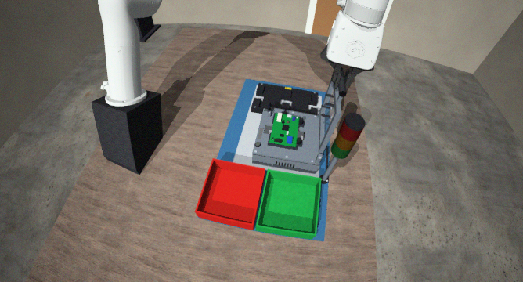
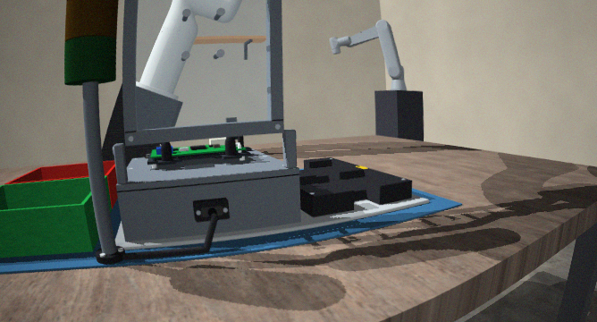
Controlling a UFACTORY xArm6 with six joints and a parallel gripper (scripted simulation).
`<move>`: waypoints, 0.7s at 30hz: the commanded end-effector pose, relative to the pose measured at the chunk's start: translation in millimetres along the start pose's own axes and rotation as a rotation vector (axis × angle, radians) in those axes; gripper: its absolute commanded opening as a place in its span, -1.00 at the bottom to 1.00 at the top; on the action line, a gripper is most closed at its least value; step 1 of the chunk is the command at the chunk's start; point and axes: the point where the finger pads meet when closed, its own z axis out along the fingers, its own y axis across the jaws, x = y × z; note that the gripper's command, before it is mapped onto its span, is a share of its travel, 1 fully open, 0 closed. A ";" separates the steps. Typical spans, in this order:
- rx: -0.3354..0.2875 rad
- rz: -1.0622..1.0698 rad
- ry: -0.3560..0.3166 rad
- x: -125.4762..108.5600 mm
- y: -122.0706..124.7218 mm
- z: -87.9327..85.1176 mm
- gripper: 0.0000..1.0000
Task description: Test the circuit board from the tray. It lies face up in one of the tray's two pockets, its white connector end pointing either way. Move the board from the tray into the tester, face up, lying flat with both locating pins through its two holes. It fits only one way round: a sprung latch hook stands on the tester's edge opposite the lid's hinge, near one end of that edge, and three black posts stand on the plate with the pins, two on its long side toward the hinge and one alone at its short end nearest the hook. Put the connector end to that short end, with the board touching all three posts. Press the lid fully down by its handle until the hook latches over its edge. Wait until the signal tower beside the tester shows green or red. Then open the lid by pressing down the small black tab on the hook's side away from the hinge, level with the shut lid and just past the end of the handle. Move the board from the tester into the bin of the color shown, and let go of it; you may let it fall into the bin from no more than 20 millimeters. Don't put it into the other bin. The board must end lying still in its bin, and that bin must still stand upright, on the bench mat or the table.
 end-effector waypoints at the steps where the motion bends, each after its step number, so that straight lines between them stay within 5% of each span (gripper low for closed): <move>1: -0.004 -0.001 0.000 0.2 -9.0 -1.6 -1.00; 21: -0.004 -0.001 0.000 0.2 -57.1 6.3 -1.00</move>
